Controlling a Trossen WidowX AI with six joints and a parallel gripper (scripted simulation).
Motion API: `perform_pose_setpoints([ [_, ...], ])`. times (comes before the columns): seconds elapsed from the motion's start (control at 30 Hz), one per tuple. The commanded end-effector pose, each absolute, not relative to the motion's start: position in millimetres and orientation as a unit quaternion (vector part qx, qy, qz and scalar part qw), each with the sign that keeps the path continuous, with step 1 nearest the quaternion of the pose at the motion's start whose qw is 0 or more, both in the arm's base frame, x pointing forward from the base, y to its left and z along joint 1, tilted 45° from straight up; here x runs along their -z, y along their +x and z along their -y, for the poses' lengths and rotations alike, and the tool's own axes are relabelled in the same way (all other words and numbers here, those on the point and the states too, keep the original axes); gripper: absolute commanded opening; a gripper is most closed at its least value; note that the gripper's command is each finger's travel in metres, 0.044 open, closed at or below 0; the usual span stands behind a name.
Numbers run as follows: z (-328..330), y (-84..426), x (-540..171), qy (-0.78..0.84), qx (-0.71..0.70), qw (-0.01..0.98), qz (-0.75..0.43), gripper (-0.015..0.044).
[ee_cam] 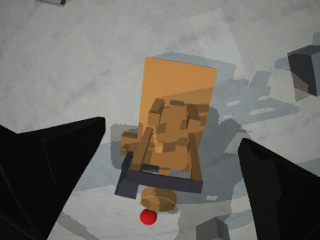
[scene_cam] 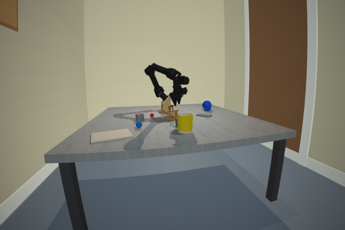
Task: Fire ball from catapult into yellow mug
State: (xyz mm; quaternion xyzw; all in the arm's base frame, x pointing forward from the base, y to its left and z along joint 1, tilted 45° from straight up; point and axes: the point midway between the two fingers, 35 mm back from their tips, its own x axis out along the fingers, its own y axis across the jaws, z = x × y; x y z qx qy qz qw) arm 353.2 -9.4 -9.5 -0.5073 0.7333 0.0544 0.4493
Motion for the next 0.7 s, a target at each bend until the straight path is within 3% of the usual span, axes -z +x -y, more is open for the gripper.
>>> perform_pose_setpoints([
  [0.0,-3.2,353.7,-8.7,-0.503,-0.05,0.453,-0.734,0.044],
  [0.67,31.7,350.0,27.7,-0.506,-0.047,0.452,-0.733,0.044],
])
